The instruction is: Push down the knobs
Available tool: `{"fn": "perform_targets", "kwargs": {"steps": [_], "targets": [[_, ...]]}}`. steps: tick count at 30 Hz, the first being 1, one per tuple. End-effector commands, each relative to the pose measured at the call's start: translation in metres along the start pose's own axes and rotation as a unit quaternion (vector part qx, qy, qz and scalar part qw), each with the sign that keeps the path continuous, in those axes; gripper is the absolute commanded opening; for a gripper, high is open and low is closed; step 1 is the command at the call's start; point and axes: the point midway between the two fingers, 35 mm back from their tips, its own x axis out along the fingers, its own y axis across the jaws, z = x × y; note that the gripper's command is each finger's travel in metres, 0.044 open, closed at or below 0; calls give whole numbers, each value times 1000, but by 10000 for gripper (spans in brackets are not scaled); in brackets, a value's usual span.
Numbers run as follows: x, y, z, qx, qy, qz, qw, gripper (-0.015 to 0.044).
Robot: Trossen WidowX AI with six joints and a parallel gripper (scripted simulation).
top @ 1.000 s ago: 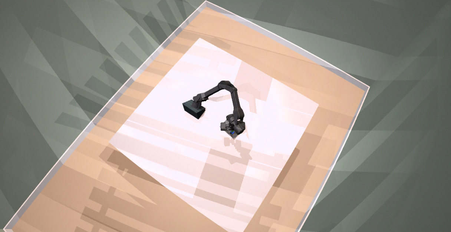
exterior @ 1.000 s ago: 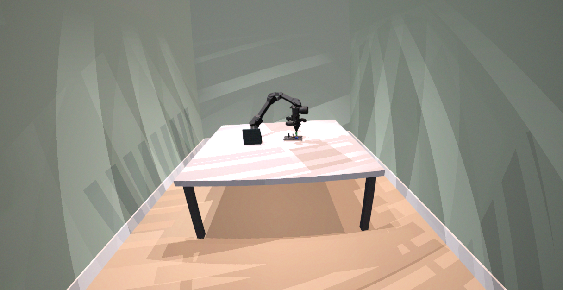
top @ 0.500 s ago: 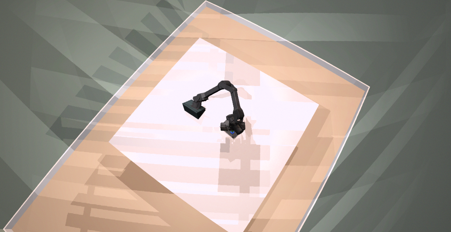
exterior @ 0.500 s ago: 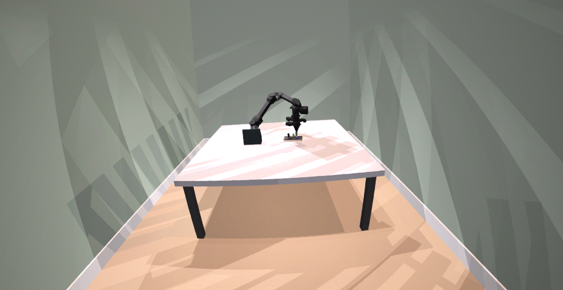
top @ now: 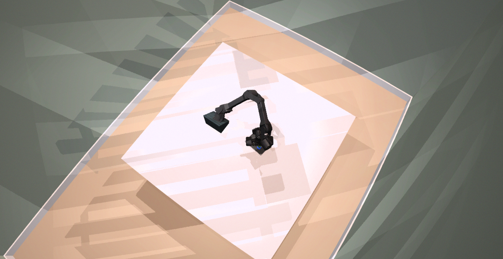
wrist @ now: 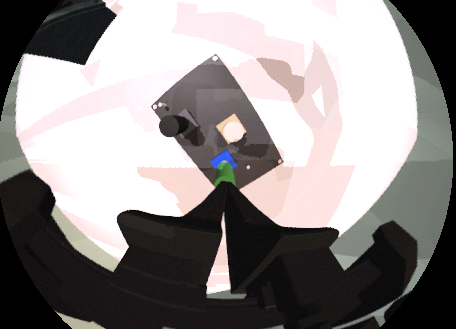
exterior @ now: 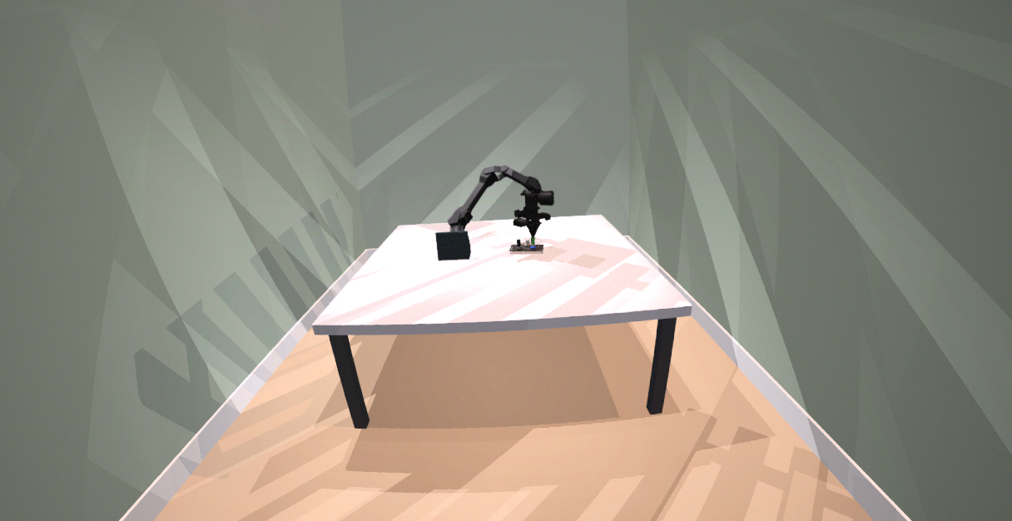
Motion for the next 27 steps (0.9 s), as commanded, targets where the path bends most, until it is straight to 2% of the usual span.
{"fn": "perform_targets", "kwargs": {"steps": [1, 27], "targets": [[7, -1, 1, -2, -3, 2, 1000, 0], [11, -1, 1, -2, -3, 2, 1000, 0]]}}
